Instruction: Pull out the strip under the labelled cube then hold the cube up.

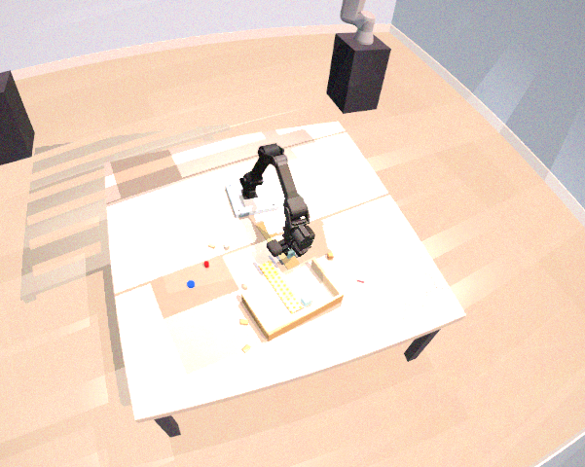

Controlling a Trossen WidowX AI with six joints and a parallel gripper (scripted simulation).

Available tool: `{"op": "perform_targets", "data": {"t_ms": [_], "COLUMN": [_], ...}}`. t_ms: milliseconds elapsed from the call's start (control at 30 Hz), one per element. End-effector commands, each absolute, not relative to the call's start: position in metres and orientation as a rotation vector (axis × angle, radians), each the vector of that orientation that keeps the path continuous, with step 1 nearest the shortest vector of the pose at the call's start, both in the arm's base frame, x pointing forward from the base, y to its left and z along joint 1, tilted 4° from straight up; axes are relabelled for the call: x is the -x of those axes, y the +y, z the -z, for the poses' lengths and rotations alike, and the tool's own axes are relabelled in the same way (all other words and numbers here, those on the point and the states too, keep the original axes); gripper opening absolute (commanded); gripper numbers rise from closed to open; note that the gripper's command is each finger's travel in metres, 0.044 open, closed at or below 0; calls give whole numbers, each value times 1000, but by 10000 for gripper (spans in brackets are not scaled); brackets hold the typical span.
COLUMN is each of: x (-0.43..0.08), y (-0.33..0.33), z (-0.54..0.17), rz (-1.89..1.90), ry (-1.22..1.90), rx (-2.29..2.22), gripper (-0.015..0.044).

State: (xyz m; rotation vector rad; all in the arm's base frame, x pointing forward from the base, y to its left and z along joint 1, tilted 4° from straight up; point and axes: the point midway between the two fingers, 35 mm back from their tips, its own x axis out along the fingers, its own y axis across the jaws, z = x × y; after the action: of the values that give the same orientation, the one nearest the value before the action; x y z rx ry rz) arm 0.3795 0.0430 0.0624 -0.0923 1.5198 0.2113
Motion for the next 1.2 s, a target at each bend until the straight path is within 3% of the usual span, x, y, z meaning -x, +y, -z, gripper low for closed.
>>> {"op": "perform_targets", "data": {"t_ms": [0, 700, 1167], "x": [-361, -302, -301], "y": [39, 32, 29], "z": [-71, -76, -112], "rz": [-209, -208, -208], "ry": [1528, 1534, 1534], "rx": [97, 97, 97], "gripper": [0, 0, 0]}}
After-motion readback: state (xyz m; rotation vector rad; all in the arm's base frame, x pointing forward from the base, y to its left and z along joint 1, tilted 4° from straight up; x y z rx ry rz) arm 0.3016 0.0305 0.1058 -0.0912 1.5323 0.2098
